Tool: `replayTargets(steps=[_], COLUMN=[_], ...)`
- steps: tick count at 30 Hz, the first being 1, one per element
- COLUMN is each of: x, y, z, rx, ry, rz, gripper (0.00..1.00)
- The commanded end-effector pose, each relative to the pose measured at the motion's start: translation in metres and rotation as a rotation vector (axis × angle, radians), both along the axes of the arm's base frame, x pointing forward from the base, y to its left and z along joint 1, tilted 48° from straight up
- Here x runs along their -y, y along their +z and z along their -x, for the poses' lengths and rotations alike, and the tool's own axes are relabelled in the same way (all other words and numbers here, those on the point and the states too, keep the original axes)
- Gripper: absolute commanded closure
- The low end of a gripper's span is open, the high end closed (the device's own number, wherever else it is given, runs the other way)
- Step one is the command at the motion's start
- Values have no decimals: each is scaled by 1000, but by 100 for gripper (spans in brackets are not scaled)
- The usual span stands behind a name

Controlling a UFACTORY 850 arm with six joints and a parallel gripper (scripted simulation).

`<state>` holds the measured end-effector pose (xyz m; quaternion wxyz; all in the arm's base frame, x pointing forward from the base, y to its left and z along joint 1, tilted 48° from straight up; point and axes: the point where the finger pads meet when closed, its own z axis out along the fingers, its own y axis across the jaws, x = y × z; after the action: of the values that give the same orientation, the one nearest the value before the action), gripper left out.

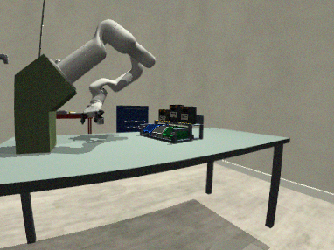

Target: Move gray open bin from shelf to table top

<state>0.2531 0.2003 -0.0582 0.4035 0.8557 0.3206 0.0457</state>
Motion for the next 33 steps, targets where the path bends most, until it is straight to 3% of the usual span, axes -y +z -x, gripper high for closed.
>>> replayTargets(steps=[1,3,15,20,33], x=[26,44,44,94,103], y=[0,0,0,0,0], z=[-16,-28,-28,-50,-53], rx=[0,0,0,0,0], ry=[-109,-188,-188,-386,-385], rz=[1,1,1,1,1], gripper=[0,0,0,0,0])
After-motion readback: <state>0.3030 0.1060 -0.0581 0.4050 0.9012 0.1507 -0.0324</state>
